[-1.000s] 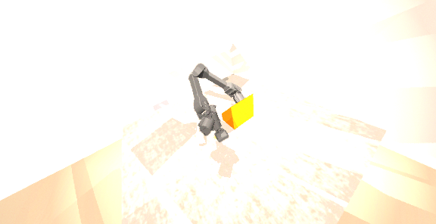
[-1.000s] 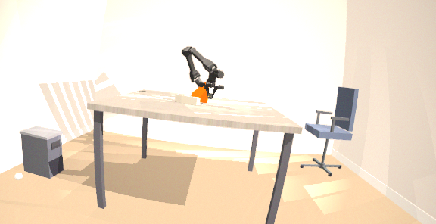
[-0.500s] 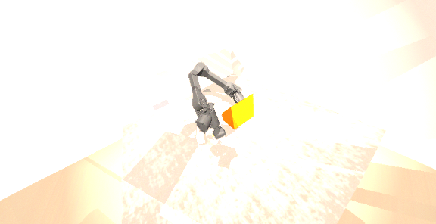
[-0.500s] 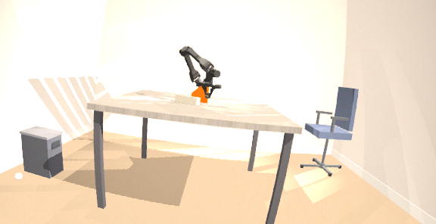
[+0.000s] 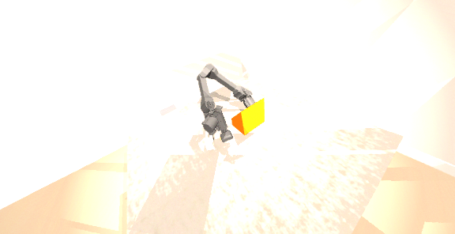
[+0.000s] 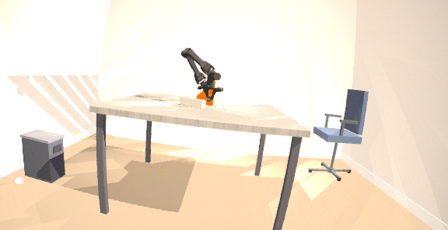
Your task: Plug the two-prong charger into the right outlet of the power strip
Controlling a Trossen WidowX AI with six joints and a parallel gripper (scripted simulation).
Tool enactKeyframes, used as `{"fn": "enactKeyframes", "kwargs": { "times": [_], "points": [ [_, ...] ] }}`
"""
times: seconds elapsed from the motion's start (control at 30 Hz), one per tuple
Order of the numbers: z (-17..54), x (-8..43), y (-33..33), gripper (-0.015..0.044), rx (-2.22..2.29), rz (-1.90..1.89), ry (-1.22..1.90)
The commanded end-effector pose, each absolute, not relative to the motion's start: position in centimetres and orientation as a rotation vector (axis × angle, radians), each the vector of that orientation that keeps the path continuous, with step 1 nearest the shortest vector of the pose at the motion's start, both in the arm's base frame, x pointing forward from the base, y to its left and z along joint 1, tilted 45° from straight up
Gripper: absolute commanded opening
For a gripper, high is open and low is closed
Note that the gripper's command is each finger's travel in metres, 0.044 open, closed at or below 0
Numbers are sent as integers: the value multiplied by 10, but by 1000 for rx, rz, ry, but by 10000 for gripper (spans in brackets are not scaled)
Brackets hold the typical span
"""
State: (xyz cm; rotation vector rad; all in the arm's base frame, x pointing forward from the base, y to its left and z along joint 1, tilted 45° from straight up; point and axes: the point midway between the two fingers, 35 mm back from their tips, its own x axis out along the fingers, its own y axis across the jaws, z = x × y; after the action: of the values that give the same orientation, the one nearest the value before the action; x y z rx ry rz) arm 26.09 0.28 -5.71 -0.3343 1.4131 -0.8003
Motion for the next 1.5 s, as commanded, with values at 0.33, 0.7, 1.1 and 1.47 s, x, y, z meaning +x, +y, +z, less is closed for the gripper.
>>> {"fn": "enactKeyframes", "kwargs": {
  "times": [0.33,0.7,1.1,1.47],
  "points": [
    [-46,248,-23,0,-299,-833,1392],
    [-38,237,-41,0,-264,-862,1370],
    [-30,222,-61,0,-227,-897,1345],
    [-24,207,-77,0,-196,-931,1320]
  ]
}}
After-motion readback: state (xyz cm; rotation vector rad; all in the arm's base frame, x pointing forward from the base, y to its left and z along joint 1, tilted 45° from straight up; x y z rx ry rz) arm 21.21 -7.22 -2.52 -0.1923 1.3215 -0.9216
